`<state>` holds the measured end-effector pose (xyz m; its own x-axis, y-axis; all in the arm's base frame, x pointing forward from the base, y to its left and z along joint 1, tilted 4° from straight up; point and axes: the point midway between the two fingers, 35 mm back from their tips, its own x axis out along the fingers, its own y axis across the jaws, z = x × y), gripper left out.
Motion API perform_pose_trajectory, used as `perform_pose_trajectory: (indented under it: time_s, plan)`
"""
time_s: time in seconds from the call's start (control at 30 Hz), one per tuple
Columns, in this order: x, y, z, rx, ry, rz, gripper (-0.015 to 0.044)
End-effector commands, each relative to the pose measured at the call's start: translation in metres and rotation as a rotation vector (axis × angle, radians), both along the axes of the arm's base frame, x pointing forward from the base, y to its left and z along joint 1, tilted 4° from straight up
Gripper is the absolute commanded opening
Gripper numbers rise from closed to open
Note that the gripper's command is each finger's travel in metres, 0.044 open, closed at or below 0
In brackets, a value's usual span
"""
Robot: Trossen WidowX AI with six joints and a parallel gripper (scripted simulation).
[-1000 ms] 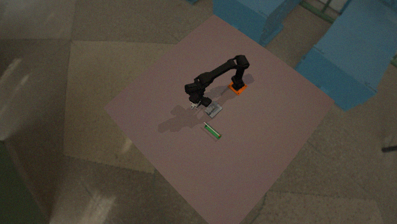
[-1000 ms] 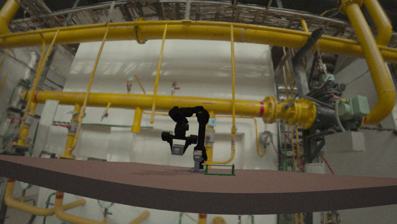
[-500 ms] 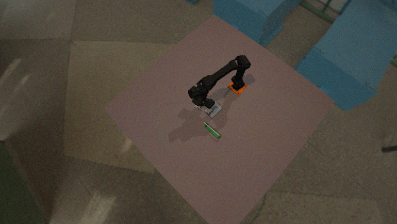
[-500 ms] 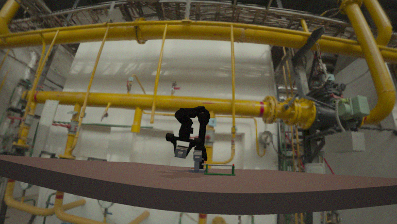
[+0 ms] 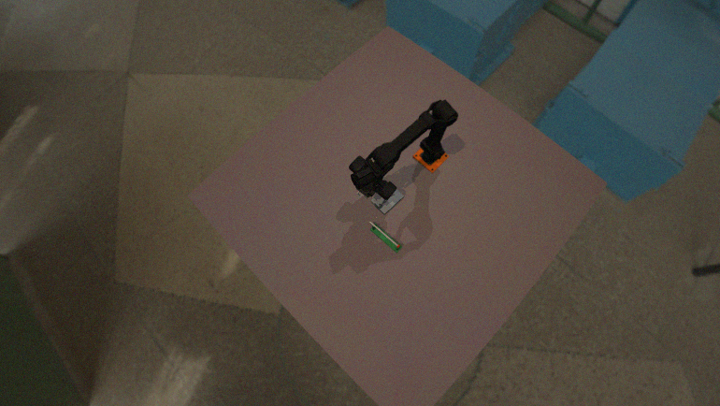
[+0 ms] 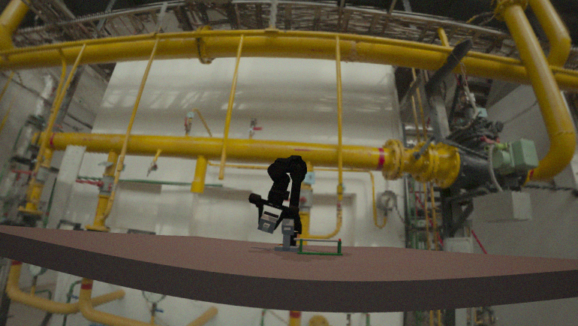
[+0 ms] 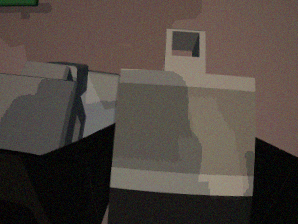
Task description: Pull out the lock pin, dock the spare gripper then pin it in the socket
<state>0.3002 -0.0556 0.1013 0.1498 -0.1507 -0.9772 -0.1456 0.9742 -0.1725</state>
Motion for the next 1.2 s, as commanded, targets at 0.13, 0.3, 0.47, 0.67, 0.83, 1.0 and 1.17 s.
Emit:
perform_pose_trajectory:
  time_s: [0.13, 0.3, 0.47, 0.67, 0.83, 1.0, 1.17]
  plan:
    - [-0.013, 0.009, 0.002, -0.067, 0.037, -0.006, 0.0000]
    - [-0.018, 0.012, 0.004, -0.118, 0.054, -0.016, 0.0000]
    - [-0.024, 0.015, 0.006, -0.168, 0.066, -0.022, 0.0000]
    - [-0.033, 0.019, 0.006, -0.235, 0.097, -0.011, 0.0000]
    - [-0.044, 0.022, 0.005, -0.298, 0.137, 0.017, 0.0000]
    - [-0.054, 0.024, 0.006, -0.365, 0.173, 0.048, 0.0000]
    - [-0.061, 0.029, 0.008, -0.425, 0.194, 0.101, 0.0000]
